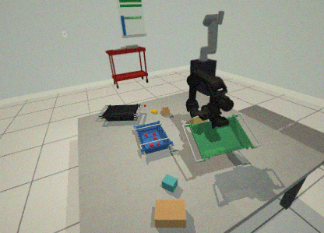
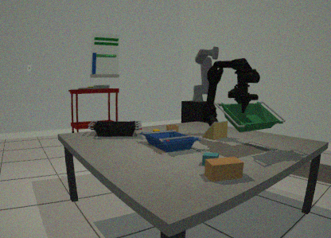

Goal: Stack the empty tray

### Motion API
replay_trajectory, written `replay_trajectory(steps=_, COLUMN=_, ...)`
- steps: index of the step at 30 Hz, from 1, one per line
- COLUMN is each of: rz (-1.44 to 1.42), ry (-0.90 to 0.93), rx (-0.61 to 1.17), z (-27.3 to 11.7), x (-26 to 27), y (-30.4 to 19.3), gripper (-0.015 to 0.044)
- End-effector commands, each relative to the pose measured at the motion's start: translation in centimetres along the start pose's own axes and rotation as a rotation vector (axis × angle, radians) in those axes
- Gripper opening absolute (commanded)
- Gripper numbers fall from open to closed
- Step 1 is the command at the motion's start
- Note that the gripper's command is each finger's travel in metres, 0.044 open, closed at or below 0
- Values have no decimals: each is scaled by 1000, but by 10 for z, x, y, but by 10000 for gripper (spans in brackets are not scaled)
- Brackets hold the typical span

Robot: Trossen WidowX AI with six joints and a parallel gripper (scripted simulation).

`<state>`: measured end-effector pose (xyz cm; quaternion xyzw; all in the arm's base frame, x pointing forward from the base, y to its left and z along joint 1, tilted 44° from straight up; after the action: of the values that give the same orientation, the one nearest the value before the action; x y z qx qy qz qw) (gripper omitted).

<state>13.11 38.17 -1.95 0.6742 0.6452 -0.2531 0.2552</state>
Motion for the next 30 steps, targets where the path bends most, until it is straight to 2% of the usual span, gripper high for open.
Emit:
replay_trajectory(steps=1, rz=68, ry=38, rx=-15, z=-14, x=-13, y=14, gripper=0)
replay_trajectory(steps=30, rz=549, ry=66, rx=-19, z=-26, x=-102, y=113, gripper=0)
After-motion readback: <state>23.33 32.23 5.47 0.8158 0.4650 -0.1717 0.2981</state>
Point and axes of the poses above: the point midway between the two fingers, 35 mm back from their tips, its own z axis out along the fingers, its own x axis across the jaws, y = z × x, the point moved 9 cm from there along -z, back along the fingers, and after that the axes turned 12 degrees about -z, right-handed, at the moved point
